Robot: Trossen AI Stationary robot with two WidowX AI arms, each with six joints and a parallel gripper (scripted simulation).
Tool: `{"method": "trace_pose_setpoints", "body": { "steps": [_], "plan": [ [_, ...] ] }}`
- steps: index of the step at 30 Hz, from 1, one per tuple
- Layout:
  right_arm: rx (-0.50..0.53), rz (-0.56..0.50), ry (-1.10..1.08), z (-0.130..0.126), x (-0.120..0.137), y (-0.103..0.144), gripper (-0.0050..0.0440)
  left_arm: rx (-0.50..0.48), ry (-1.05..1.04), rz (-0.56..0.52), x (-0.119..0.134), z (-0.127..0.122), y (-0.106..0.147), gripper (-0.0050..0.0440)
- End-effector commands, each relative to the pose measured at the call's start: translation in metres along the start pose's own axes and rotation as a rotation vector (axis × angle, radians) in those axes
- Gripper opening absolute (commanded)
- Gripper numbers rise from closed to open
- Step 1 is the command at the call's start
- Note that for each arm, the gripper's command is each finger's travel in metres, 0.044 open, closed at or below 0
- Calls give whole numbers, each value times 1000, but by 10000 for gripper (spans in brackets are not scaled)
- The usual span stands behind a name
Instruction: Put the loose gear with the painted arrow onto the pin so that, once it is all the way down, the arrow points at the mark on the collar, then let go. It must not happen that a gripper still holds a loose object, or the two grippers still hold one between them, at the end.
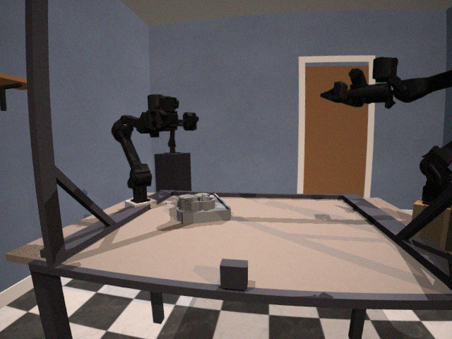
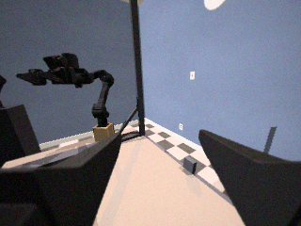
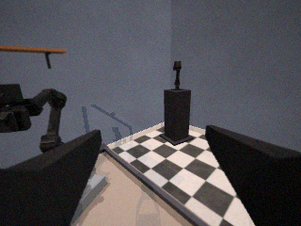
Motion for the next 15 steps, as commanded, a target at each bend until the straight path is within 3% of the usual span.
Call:
{"method": "trace_pose_setpoints", "body": {
  "steps": [1, 10, 15],
  "plan": [
    [-1, -20, 0, 0, -7, 1, 400, -2, -2, -19, -7, 0, 1, 375],
    [-1, -20, 0, 0, -7, 1, 400, 0, 1, -22, -8, 0, 1, 375],
    [-1, -20, 0, 0, -7, 1, 400, -28, -177, 90, 4, 10, -10, 375]
  ]
}}
Point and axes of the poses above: on each arm, the point midway between the two fingers, 35 mm back from their tips, its own y axis back along the fingers, its own z axis across the jaws, x = y × z, the point moved 7 cm from there along y, back along the fingers, and after that the axes turned 4 degrees about -y, right-handed, at the moved point
